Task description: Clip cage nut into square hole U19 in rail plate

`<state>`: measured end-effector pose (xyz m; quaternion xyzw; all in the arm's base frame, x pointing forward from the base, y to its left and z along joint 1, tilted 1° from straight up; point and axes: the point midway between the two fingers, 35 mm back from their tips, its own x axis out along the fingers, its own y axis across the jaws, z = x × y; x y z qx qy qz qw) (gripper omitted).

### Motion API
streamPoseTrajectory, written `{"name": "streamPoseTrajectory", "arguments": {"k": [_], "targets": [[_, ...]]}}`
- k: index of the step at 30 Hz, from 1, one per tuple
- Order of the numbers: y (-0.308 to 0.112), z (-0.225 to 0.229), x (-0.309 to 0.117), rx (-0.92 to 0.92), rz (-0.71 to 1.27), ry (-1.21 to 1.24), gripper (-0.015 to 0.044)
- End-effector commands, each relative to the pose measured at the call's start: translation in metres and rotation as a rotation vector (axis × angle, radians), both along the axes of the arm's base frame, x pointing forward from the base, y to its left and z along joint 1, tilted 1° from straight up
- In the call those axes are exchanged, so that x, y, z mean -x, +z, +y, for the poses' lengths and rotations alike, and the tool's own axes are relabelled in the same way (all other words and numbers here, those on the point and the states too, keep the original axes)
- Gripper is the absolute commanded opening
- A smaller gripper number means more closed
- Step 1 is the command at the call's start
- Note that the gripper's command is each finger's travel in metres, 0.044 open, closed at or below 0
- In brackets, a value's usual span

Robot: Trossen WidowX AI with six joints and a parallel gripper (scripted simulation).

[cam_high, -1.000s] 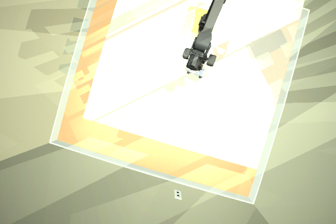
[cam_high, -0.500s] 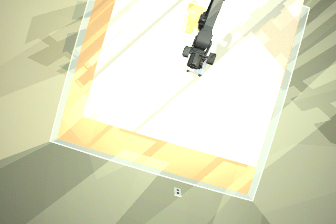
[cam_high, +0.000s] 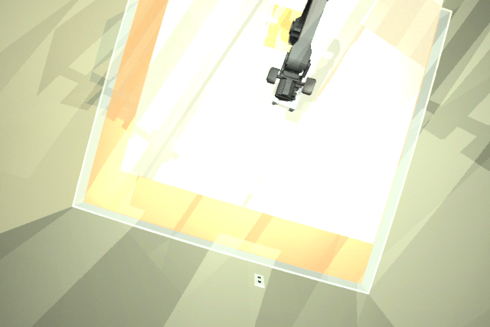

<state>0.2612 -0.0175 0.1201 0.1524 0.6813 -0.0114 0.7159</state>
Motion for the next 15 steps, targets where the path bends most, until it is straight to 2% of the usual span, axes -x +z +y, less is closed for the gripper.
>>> {"name": "streamPoseTrajectory", "arguments": {"k": [1, 15], "targets": [[0.0013, -0.0003, -0.0010, 0.013, -0.002, -0.003, 0.0023], [0.0010, 0.0010, -0.0012, 0.040, 0.004, -0.004, 0.0023]]}}
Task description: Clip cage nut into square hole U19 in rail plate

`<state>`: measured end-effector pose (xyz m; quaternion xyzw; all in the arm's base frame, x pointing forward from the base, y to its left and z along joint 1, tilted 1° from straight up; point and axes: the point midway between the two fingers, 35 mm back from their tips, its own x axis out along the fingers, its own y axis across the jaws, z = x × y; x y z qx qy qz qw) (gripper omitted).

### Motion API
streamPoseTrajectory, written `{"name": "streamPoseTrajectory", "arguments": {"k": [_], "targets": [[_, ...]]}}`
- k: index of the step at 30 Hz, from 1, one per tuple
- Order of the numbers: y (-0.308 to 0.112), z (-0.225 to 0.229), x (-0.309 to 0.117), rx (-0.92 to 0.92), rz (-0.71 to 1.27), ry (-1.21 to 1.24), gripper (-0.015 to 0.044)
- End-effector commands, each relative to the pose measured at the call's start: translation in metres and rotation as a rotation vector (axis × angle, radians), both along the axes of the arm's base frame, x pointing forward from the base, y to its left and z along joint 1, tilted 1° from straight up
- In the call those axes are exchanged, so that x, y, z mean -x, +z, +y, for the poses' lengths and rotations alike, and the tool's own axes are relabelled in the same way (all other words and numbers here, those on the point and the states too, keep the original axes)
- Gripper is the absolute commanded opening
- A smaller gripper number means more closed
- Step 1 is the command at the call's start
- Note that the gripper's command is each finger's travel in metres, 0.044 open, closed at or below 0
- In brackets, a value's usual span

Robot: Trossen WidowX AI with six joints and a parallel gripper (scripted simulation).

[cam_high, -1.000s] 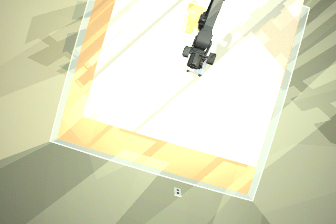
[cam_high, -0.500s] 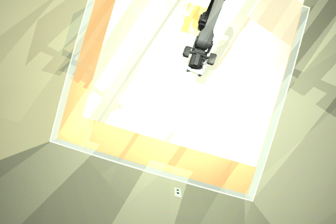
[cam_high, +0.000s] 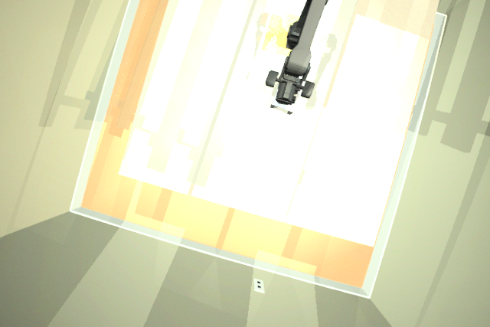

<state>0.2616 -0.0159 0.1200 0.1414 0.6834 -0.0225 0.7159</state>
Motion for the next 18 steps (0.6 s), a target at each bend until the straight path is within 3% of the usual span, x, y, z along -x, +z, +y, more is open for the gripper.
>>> {"name": "streamPoseTrajectory", "arguments": {"k": [1, 18], "targets": [[0.0010, -0.0005, -0.0008, 0.011, -0.002, -0.003, 0.0023], [0.0005, 0.0008, -0.0010, 0.038, 0.004, -0.004, 0.0023]]}}
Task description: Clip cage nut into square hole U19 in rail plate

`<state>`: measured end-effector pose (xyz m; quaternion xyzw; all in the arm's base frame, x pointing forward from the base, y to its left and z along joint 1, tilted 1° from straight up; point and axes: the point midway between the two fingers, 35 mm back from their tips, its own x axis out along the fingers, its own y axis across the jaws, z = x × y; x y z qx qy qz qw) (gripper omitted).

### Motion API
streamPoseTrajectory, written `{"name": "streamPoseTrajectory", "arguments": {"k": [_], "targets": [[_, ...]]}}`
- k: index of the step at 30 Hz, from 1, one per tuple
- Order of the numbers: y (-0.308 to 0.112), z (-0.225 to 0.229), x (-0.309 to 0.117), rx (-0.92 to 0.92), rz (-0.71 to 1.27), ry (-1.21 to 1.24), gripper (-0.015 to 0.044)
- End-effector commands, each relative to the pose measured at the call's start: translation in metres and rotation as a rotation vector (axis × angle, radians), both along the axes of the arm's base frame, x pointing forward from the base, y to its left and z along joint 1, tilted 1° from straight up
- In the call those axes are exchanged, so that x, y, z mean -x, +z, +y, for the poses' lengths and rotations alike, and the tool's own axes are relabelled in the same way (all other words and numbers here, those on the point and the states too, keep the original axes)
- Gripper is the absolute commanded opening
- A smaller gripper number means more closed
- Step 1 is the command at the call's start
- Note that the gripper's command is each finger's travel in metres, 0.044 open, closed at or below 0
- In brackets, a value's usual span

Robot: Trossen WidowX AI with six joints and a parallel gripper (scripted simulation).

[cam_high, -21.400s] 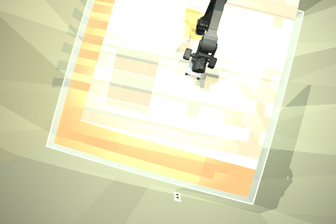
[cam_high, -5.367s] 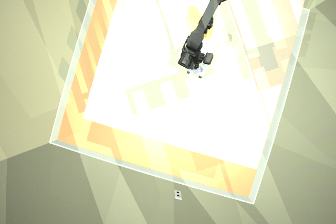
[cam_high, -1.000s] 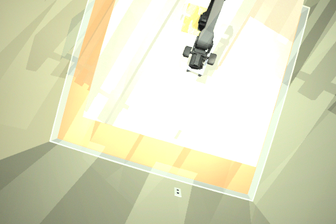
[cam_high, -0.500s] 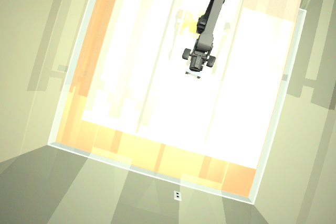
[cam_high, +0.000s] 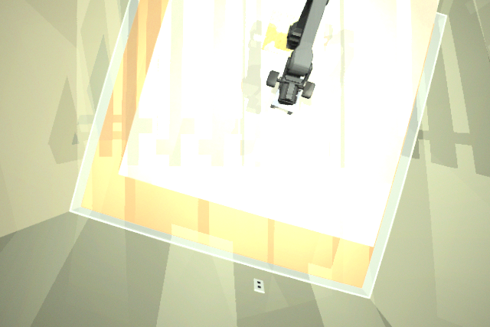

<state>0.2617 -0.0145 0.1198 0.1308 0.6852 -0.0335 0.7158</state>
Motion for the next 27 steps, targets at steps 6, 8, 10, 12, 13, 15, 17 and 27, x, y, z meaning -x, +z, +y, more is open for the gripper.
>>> {"name": "streamPoseTrajectory", "arguments": {"k": [6, 8, 10, 12, 13, 15, 17, 27], "targets": [[0.0003, -0.0004, -0.0010, 0.016, 0.000, -0.004, 0.0023], [0.0002, -0.0002, -0.0010, 0.020, 0.001, -0.004, 0.0023], [0.0002, 0.0001, -0.0010, 0.026, 0.003, -0.004, 0.0023], [0.0001, 0.0003, -0.0011, 0.033, 0.005, -0.004, 0.0023], [0.0001, 0.0005, -0.0011, 0.036, 0.006, -0.005, 0.0023], [0.0001, 0.0008, -0.0012, 0.042, 0.007, -0.005, 0.0023], [0.0001, 0.0010, -0.0013, 0.049, 0.009, -0.005, 0.0023], [0.0000, 0.0023, -0.0016, 0.079, 0.016, -0.006, 0.0023]]}}
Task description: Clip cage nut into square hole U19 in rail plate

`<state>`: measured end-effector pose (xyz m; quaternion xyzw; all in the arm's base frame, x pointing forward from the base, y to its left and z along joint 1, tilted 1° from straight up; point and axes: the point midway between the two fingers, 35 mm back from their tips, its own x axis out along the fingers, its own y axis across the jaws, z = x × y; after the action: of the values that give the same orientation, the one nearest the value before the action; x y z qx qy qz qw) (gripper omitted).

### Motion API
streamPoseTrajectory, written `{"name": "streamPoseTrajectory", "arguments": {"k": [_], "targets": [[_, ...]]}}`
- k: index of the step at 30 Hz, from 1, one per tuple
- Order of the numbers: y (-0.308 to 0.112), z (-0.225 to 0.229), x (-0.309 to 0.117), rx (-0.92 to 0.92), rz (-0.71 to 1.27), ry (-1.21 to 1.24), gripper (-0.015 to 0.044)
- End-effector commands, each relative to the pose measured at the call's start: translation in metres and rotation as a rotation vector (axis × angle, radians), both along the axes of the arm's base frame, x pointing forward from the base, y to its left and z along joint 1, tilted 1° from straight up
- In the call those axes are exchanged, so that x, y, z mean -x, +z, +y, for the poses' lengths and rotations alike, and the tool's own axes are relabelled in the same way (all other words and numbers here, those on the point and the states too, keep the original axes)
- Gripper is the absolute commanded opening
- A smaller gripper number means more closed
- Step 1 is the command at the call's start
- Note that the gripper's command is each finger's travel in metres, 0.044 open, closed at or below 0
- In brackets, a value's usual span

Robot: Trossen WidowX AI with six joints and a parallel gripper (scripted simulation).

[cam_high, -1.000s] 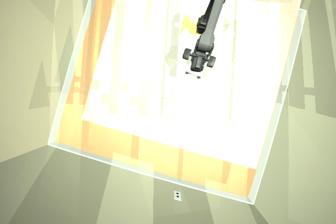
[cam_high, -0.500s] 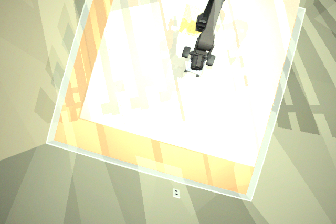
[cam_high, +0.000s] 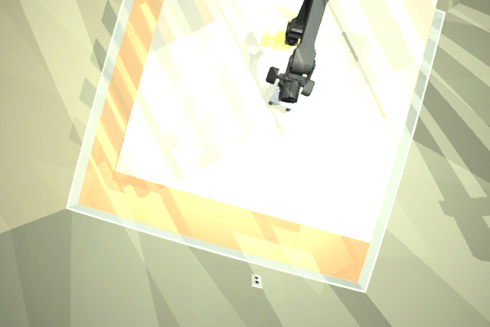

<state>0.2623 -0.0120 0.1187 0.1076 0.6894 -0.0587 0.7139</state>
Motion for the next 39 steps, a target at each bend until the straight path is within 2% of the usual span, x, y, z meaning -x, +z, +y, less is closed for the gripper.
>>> {"name": "streamPoseTrajectory", "arguments": {"k": [1, 39], "targets": [[0.0011, -0.0002, -0.0010, 0.013, -0.001, -0.002, 0.0023], [0.0012, 0.0041, -0.0018, 0.062, 0.011, -0.004, 0.0023]]}}
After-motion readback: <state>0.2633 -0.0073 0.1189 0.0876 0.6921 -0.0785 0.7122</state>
